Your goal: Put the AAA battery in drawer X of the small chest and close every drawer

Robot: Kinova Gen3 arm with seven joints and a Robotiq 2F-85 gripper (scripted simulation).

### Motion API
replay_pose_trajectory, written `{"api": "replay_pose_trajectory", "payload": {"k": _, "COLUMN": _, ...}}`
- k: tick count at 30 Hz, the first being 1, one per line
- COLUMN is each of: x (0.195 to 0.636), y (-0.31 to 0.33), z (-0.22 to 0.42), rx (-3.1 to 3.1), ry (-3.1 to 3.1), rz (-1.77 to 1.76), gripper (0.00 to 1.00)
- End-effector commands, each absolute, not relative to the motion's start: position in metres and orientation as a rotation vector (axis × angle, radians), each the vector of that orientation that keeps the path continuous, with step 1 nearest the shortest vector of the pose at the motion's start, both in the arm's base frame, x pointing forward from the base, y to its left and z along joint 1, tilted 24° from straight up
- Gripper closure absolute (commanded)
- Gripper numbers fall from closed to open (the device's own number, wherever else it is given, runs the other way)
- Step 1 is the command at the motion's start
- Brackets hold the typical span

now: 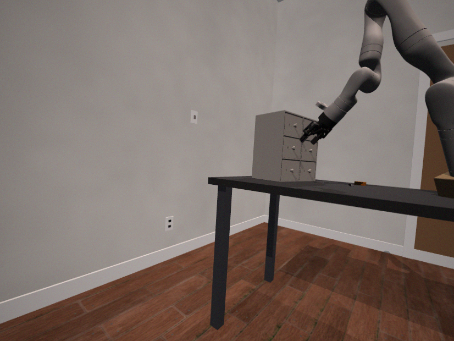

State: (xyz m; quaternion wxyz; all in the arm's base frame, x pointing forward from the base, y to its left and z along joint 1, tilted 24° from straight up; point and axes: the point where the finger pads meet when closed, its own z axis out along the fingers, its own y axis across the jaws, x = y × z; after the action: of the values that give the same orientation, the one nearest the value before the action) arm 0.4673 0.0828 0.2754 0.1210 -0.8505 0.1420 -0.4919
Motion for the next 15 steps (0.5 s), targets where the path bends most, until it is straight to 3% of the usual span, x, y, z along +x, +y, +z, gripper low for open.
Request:
{"api": "replay_pose_trajectory", "payload": {"k": 1, "x": 0.469, "y": 0.098, "z": 0.265, "rx": -2.457, "ry": 0.404, "rz": -1.455, "gripper": 0.0}}
{"api": "replay_pose_trajectory", "payload": {"k": 15, "x": 0.486, "y": 0.102, "z": 0.254, "rx": -2.346, "ry": 0.416, "rz": -1.647, "gripper": 0.0}}
